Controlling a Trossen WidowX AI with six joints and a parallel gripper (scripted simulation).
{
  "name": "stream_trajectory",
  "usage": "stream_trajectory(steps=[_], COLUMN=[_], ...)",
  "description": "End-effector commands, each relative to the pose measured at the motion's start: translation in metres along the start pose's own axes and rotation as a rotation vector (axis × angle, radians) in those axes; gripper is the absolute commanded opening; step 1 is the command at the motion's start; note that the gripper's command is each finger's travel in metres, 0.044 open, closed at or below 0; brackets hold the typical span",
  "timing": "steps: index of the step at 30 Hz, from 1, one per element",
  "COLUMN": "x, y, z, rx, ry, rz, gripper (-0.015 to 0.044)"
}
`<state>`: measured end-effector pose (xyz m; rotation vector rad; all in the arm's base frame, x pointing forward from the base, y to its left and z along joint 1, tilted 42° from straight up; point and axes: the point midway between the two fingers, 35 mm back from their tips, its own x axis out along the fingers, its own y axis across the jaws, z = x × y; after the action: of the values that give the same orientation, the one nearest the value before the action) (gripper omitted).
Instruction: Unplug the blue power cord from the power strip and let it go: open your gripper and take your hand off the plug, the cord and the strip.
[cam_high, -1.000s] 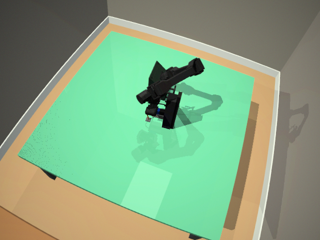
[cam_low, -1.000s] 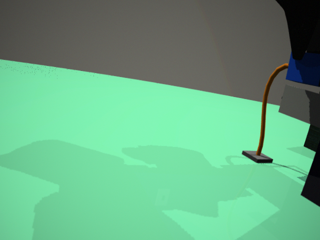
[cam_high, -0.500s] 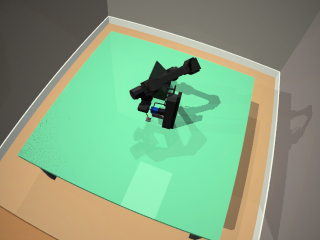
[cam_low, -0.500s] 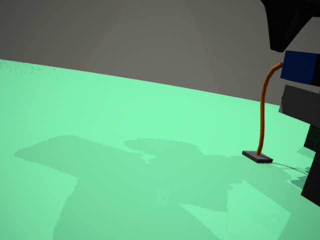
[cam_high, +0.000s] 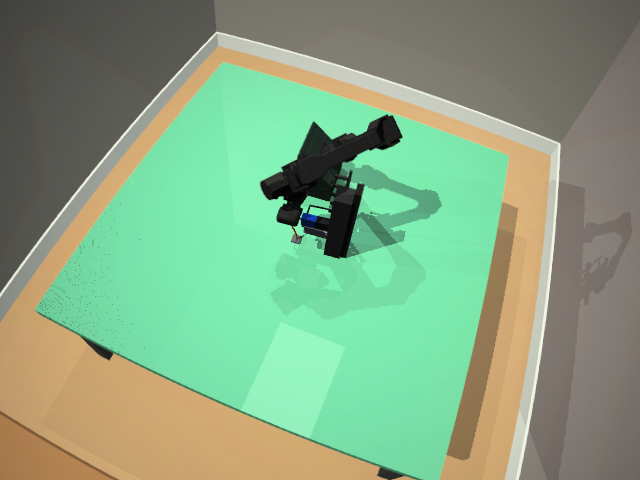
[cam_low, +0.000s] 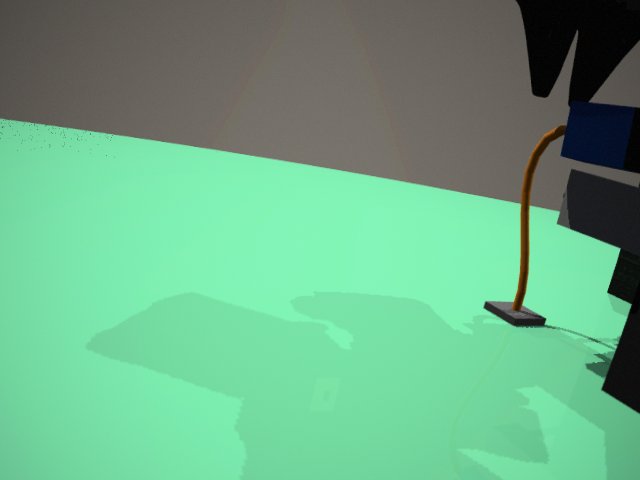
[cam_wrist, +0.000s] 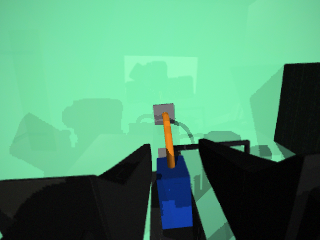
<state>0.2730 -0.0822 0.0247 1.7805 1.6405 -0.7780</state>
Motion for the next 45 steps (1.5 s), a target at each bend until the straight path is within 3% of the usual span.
stream_trajectory(steps=[1,44,45], x=[-0.005,0.007,0.004], y=[0.001,0.001,0.001], z=[0.001,-0.039,-0.039], rx=[0.004,0.004,0.001], ry=[0.002,0.005,0.002], rz=[0.009,0.009,0.007], gripper=[0.0160,0.0160,0.0134])
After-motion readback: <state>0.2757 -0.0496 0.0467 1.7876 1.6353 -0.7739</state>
